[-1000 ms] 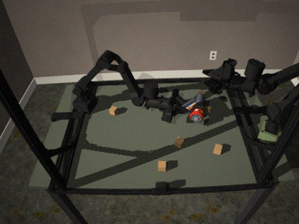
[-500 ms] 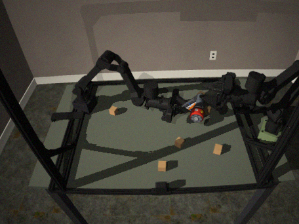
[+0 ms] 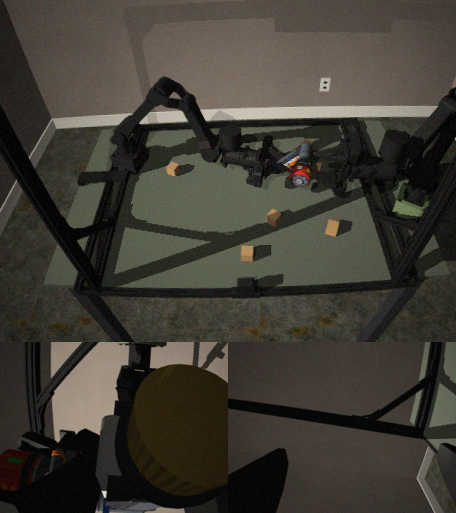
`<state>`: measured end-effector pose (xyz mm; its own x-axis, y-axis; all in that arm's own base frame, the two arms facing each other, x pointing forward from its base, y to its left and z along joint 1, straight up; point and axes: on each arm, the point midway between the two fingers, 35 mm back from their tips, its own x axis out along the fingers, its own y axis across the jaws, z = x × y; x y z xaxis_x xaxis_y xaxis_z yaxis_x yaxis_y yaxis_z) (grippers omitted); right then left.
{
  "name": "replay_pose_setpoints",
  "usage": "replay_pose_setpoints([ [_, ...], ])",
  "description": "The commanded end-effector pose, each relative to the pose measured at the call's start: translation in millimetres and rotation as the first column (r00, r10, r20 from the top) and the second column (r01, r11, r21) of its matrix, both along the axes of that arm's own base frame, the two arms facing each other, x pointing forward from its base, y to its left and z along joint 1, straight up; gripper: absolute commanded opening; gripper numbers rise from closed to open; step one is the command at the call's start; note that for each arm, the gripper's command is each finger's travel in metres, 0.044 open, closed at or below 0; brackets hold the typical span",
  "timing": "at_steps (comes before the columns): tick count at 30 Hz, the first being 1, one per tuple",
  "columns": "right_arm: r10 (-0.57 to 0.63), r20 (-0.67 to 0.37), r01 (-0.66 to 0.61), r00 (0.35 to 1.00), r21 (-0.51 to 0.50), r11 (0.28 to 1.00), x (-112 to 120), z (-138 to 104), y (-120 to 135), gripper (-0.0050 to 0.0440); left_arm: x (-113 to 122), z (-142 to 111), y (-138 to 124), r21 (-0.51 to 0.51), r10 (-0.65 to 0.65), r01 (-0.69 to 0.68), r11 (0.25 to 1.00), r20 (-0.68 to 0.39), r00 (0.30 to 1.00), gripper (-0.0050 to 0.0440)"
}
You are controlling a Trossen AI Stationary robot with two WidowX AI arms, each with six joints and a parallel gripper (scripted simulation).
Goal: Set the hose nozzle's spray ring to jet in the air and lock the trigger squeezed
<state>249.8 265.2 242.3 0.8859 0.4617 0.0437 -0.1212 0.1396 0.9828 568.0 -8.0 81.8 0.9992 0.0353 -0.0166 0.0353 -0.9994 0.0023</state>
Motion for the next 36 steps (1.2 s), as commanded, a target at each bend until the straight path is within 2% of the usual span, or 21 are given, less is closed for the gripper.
replay_pose_setpoints([
  [1,0.021,-0.033,-0.020,0.999,0.014,1.000,-10.9,-16.7,8.1,0.0400,0.4,4.4,0.2,0.003,0.004,-0.004,1.000,0.017,1.000,0.0000],
  [7,0.018,-0.069,-0.019,0.997,-0.016,1.000,-25.4,-53.5,3.3,0.0400,0.4,4.4,0.2,0.003,0.004,-0.004,1.000,0.017,1.000,0.0000],
  [13,-0.010,-0.062,0.009,0.998,-0.015,1.000,-27.5,-63.9,-5.9,0.0400,0.4,4.4,0.2,0.003,0.004,-0.004,1.000,0.017,1.000,0.0000],
  [17,-0.077,-0.090,0.074,0.993,-0.041,0.996,-20.3,-85.3,-32.6,0.0400,0.4,4.4,0.2,0.003,0.004,-0.004,1.000,0.017,1.000,0.0000],
  [23,-0.149,-0.043,0.147,0.988,-0.047,0.988,-9.9,-84.0,-46.6,0.0400,0.4,4.4,0.2,0.003,0.004,-0.004,1.000,0.017,1.000,0.0000],
  [36,-0.177,-0.120,0.193,0.977,0.138,0.971,-23.3,-94.5,-61.1,0.0400,0.4,4.4,0.2,0.003,0.004,-0.004,1.000,0.017,1.000,0.0000],
])
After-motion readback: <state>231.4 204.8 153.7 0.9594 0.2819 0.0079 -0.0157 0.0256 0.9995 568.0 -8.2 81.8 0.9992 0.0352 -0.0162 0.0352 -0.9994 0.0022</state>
